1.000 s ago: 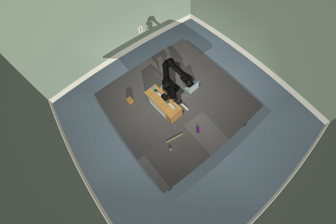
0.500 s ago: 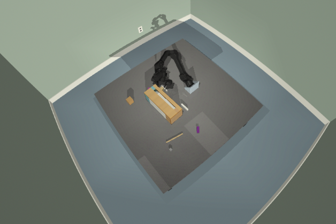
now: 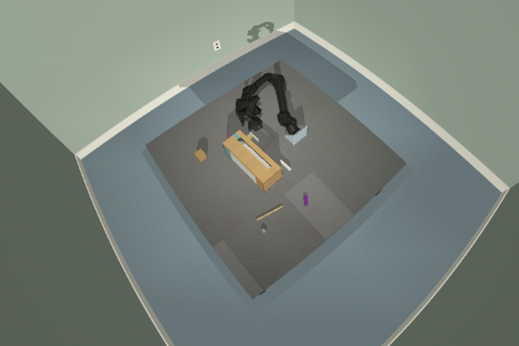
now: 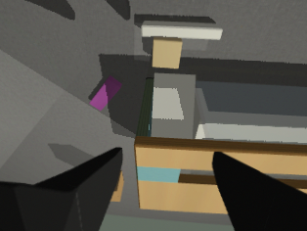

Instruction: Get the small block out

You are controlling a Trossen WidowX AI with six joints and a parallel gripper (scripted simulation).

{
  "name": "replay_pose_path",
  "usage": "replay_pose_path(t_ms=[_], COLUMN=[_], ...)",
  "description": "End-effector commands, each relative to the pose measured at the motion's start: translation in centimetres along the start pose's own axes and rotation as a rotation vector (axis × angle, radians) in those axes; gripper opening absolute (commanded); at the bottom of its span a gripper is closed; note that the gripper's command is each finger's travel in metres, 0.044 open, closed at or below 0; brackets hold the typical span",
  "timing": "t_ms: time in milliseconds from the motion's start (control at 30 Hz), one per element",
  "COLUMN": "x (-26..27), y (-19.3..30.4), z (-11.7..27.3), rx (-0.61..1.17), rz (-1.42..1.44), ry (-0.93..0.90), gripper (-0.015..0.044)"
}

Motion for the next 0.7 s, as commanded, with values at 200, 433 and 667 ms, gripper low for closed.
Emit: replay_pose_path(t_ms=[200,433,667], x=[0.9,1.2,1.2], y=[-2.9,-3.8,-3.9], z=[-7.1,-8.5,-9.0], rx=[0.0,0.008,0.007], rz=[-0.023,-0.019,-0.019], ry=[0.002,-0.008,-0.007], gripper=[0.0285,0.0285,0.0285])
Point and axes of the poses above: the point midway between the two fingers, 35 mm back from their tips, its own z axis back along the fingers, its own x axis across the jaws, y = z × x, the point moved 5 cm from there along z, back along the fingers, and after that the axes turned 15 degrees about -z, right-handed, at the moved point
